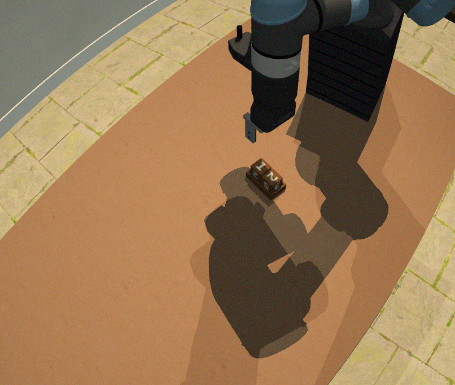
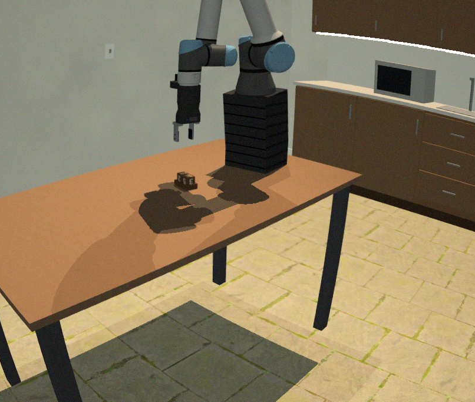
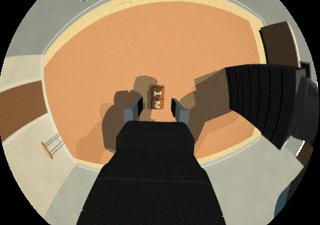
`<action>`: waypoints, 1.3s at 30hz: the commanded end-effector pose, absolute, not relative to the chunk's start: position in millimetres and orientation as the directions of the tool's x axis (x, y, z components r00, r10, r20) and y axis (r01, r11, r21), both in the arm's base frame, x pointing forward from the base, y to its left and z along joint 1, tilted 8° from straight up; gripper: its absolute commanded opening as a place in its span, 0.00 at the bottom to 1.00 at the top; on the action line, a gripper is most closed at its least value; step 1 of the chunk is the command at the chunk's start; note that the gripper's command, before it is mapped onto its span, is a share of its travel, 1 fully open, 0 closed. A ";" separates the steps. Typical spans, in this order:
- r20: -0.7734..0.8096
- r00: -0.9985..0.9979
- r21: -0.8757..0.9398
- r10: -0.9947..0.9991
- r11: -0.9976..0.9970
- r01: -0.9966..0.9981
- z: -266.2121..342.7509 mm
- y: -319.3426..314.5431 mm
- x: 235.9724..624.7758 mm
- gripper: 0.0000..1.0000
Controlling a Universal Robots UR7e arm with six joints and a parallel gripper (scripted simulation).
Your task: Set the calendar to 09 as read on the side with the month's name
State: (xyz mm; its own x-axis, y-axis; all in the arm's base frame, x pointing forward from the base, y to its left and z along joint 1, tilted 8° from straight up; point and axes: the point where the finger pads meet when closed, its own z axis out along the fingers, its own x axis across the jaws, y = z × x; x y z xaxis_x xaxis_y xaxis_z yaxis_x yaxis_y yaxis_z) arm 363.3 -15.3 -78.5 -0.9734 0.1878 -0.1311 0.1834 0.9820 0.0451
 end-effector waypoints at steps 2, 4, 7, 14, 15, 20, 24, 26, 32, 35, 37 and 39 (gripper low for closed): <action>-0.132 -0.973 0.045 0.188 0.982 0.183 -65.9 -15.6 361.9 1.00; -0.132 -0.973 0.045 0.188 0.982 0.183 -61.7 -15.7 361.3 1.00; -0.132 -0.973 0.045 0.188 0.982 0.183 -57.0 -15.8 360.6 1.00; -0.132 -0.973 0.045 0.188 0.982 0.183 -53.1 -15.9 360.1 1.00; -0.132 -0.973 0.045 0.188 0.982 0.183 -52.8 -15.9 360.0 1.00; -0.132 -0.973 0.045 0.188 0.982 0.183 -52.6 -15.9 360.0 1.00; -0.132 -0.973 0.045 0.188 0.982 0.183 -52.6 -15.9 360.0 1.00; -0.132 -0.973 0.045 0.188 0.982 0.183 -52.6 -15.9 360.0 1.00; -0.132 -0.973 0.045 0.188 0.982 0.183 -52.6 -15.9 360.0 1.00; -0.132 -0.973 0.045 0.188 0.982 0.183 -52.6 -15.9 360.0 1.00; -0.132 -0.973 0.045 0.188 0.982 0.183 -52.6 -15.9 360.0 1.00; -0.132 -0.973 0.045 0.188 0.982 0.183 -52.6 -15.9 360.0 1.00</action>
